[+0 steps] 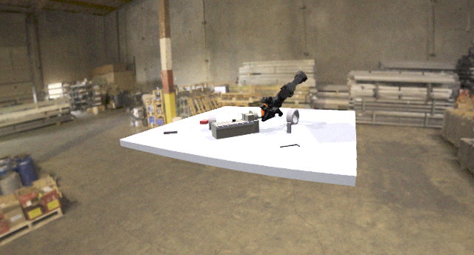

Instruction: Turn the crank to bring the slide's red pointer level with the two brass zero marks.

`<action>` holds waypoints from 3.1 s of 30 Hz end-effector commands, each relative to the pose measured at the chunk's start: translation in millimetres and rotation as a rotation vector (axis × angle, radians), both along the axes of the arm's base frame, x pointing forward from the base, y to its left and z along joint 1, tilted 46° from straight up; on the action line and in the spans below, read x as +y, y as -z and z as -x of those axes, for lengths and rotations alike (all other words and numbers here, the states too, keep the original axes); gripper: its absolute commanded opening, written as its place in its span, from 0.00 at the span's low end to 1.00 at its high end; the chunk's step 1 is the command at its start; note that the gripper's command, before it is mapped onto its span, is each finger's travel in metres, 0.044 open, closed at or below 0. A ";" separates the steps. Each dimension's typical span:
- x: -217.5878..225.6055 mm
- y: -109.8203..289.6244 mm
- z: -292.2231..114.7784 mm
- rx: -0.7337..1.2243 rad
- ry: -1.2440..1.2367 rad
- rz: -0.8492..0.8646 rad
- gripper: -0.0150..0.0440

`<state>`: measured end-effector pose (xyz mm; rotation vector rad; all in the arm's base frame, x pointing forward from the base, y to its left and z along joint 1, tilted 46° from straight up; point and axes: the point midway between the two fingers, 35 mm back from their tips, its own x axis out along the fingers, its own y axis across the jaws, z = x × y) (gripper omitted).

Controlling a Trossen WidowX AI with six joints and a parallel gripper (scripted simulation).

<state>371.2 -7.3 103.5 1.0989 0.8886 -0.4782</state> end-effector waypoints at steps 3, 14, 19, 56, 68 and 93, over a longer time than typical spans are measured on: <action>6.6 9.7 0.5 0.004 -0.009 -0.004 0.25; 8.9 17.9 3.7 0.005 -0.009 -0.005 0.25; 9.2 20.6 5.0 0.005 -0.009 -0.005 0.25; 9.1 26.2 8.6 0.005 -0.009 -0.005 0.25; 9.0 26.0 8.6 0.005 -0.009 -0.005 0.25; 9.0 25.7 8.4 0.005 -0.009 -0.005 0.25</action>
